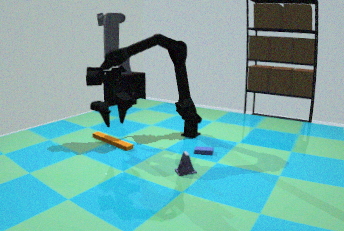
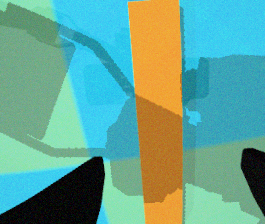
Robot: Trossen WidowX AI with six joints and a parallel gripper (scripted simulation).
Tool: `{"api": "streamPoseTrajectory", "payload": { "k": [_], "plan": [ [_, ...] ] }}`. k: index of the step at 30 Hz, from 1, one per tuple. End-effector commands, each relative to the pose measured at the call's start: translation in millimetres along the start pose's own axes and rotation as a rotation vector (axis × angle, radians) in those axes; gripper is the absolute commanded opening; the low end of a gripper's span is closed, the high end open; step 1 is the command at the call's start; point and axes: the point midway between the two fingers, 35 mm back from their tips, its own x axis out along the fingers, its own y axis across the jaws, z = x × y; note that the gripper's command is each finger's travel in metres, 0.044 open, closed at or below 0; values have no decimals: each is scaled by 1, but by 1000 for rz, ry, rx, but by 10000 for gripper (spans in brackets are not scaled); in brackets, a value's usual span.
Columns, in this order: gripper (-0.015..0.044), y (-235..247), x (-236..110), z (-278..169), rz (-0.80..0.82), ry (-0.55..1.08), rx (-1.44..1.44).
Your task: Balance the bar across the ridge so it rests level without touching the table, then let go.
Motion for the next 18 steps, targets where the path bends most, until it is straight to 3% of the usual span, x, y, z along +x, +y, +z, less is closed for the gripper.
{"api": "streamPoseTrajectory", "payload": {
  "k": [1, 10, 18],
  "plan": [
    [315, -1, 3, 0, 19, 3, -12],
    [315, 0, 46, 0, 19, 3, -12],
    [315, 0, 49, 0, 19, 3, -12]
  ]
}}
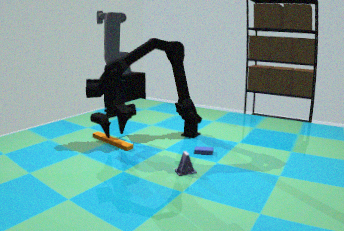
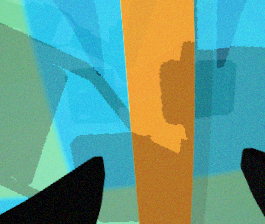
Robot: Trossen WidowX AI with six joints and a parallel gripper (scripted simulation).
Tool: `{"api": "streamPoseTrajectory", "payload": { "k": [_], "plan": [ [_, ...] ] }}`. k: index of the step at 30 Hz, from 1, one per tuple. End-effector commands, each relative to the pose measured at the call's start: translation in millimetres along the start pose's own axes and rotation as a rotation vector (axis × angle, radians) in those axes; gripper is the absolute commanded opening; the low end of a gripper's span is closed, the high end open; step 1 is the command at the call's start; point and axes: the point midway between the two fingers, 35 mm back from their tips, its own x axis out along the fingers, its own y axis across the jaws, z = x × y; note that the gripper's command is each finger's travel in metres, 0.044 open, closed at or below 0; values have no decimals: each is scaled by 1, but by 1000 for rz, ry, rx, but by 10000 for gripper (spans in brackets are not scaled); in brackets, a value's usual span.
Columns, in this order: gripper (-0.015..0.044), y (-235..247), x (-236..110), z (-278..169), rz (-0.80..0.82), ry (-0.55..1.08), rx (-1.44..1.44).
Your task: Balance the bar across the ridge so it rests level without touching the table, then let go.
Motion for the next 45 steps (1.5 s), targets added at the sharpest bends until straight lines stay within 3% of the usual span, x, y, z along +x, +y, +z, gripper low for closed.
{"api": "streamPoseTrajectory", "payload": {
  "k": [1, 16, 45],
  "plan": [
    [315, 2, 6, 1, 12, -2, -6],
    [315, 2, 29, 1, 12, -2, -6],
    [315, 2, 29, 1, 12, -2, -6]
  ]
}}
